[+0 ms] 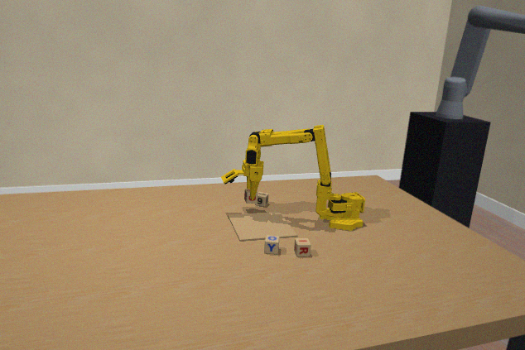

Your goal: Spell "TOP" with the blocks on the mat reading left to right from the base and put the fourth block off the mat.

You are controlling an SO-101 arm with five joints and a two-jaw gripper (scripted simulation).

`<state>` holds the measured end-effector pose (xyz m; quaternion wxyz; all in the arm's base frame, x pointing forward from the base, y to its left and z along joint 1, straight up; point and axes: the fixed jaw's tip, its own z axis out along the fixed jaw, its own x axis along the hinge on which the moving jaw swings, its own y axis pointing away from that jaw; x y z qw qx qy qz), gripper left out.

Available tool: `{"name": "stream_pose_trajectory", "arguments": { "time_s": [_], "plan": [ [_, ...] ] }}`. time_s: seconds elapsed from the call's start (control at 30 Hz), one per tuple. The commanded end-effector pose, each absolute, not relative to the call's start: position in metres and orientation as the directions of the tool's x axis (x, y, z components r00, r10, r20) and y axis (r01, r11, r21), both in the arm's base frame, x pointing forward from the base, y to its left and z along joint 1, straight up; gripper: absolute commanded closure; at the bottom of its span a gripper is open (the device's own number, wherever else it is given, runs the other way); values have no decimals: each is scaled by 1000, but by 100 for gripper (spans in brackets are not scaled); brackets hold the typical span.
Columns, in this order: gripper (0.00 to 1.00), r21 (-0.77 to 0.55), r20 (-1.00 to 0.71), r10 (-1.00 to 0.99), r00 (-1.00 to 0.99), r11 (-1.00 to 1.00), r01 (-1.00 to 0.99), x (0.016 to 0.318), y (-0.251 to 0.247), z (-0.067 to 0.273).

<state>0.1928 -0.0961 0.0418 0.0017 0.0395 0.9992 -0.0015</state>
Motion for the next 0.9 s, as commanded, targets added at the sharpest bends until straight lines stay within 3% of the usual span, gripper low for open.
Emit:
{"name": "stream_pose_trajectory", "arguments": {
  "time_s": [0.0, 0.87],
  "plan": [
    [100, -44, -100, 87, -991, 995, 92, 203, -103, 56],
    [100, -44, -100, 87, -991, 995, 92, 204, -103, 49]
  ]
}}
